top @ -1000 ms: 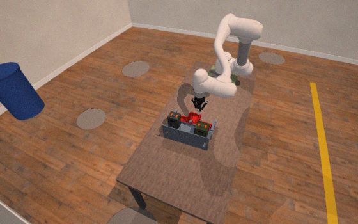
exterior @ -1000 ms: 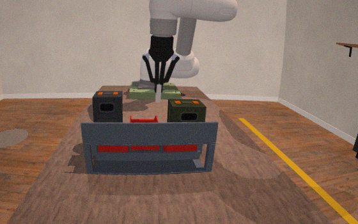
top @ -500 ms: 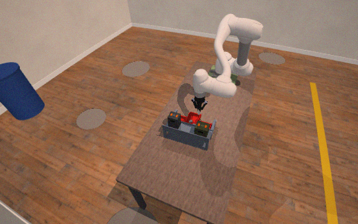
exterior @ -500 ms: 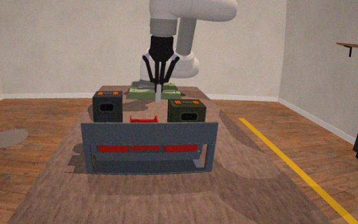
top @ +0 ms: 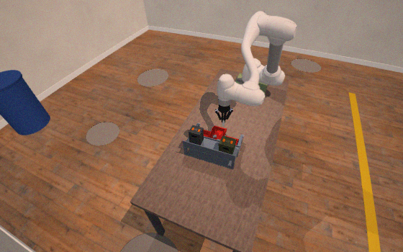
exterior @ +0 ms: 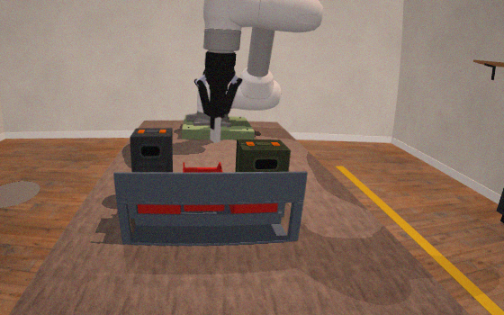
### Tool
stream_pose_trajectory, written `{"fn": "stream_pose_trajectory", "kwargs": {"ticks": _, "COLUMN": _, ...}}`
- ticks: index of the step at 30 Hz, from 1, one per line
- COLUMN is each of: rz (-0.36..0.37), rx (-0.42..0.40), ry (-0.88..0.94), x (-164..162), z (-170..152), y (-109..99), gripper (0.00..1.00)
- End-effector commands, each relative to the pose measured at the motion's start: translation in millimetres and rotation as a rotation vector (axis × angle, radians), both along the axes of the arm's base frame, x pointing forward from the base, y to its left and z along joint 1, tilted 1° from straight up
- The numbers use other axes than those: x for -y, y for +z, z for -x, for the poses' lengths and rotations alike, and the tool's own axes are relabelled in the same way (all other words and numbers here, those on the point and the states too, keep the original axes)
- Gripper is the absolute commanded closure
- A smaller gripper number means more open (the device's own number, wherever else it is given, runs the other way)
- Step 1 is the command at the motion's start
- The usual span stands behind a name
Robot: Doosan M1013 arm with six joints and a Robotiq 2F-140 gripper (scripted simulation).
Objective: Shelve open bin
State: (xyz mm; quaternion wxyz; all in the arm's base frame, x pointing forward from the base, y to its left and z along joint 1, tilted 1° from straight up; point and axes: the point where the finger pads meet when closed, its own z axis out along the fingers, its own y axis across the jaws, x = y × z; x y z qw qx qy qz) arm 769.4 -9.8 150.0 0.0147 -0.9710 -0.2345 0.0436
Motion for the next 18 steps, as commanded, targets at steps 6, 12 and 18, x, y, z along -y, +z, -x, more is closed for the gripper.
{"fn": "stream_pose_trajectory", "kwargs": {"ticks": 6, "rz": -0.043, "rx": 0.044, "ry": 0.398, "x": 14.6, "z": 29.8, "y": -5.3, "gripper": 1.0}}
{"fn": "stream_pose_trajectory", "kwargs": {"ticks": 12, "rz": -0.051, "rx": 0.06, "ry": 0.566, "x": 20.4, "z": 43.3, "y": -8.0, "gripper": 1.0}}
{"fn": "stream_pose_trajectory", "kwargs": {"ticks": 18, "rz": -0.06, "rx": 0.088, "ry": 0.874, "x": 30.2, "z": 68.8, "y": -13.5, "gripper": 1.0}}
